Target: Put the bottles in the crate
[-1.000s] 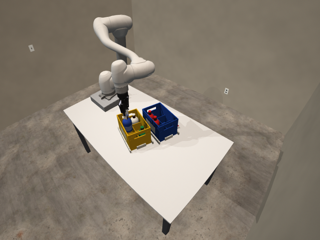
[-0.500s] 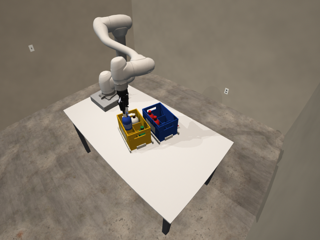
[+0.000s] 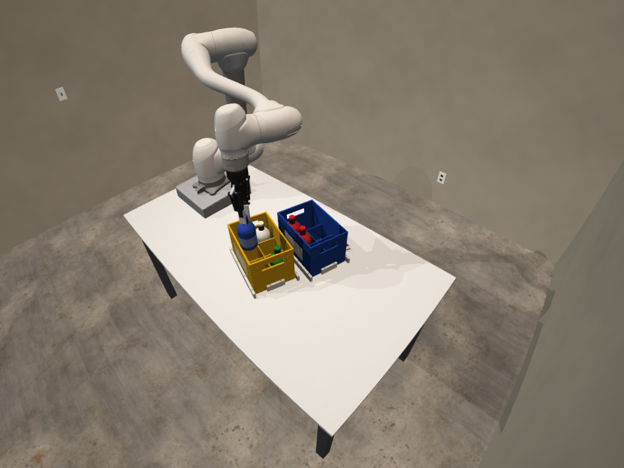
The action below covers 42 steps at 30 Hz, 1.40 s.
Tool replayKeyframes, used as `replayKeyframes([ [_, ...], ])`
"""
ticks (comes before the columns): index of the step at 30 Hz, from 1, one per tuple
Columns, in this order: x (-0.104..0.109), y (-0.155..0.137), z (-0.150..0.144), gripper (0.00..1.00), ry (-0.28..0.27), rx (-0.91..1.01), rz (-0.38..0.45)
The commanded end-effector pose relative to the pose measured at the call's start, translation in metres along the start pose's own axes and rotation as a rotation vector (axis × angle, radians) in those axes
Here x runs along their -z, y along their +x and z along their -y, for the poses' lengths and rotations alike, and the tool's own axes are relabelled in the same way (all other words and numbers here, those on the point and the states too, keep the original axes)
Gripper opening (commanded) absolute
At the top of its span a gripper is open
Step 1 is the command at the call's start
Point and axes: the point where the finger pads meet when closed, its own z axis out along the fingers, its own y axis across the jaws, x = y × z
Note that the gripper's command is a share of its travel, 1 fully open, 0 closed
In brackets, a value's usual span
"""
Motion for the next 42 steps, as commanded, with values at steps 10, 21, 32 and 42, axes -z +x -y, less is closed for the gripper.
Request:
replayKeyframes([
  [10,0.016,0.0,0.0,0.0,0.0,0.0,0.0],
  [21,0.034,0.0,0.0,0.0,0.0,0.0,0.0],
  [32,0.046,0.0,0.0,0.0,0.0,0.0,0.0],
  [42,0.046,0.006,0.002,0.0,0.0,0.0,0.0],
])
